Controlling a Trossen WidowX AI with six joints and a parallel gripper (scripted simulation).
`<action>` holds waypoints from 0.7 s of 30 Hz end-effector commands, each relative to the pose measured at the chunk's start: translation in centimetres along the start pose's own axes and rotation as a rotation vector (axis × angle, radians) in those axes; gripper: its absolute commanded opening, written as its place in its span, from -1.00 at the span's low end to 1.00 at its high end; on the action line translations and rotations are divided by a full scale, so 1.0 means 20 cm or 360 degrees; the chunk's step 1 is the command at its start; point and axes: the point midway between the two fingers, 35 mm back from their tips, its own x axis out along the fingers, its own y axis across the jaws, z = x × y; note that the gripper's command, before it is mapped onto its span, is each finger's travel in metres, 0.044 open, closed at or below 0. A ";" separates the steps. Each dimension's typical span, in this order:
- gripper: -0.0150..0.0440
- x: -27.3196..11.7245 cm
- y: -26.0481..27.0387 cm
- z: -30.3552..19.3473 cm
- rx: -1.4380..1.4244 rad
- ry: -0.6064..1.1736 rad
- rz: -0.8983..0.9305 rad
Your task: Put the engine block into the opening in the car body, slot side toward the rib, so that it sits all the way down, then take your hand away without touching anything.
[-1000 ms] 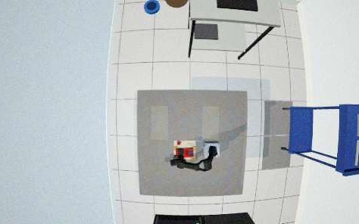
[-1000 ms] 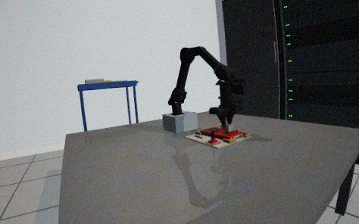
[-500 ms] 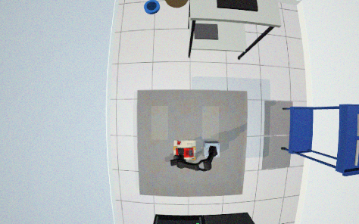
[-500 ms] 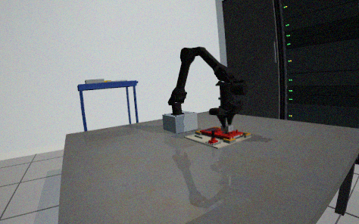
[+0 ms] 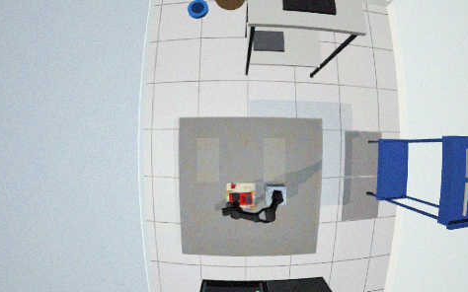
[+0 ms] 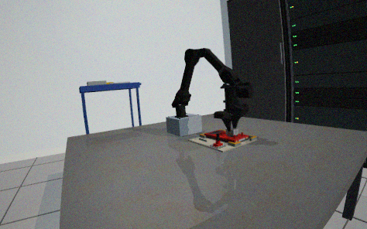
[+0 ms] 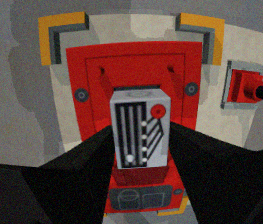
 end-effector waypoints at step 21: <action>0.05 0.03 0.00 0.00 0.0011 0.0001 0.0004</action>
